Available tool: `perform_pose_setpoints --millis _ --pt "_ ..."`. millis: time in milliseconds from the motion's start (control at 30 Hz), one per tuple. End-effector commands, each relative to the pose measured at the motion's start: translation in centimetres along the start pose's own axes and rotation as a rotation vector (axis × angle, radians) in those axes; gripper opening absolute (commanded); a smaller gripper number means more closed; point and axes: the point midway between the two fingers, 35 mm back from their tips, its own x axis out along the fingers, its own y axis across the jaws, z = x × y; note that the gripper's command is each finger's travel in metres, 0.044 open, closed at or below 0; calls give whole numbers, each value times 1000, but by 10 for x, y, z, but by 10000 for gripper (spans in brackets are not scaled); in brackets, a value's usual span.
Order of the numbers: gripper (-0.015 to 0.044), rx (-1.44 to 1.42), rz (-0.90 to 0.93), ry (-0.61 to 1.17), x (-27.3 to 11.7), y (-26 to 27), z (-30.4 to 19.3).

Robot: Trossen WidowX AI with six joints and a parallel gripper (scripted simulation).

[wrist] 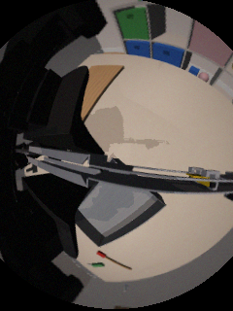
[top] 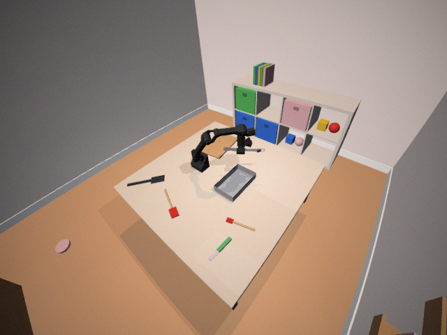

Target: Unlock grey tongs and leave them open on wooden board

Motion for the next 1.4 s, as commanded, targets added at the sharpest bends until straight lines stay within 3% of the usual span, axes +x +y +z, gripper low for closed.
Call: perform_pose_setpoints --millis 0,467,700,1367 --pt "-150 -63 4 -11 -3 29 1" --pt "-150 -320 -16 11 13 143 -21" --pt "-150 -360 -13 9 11 158 -29" --pt "-150 -704 19 -17 -9 265 -125"
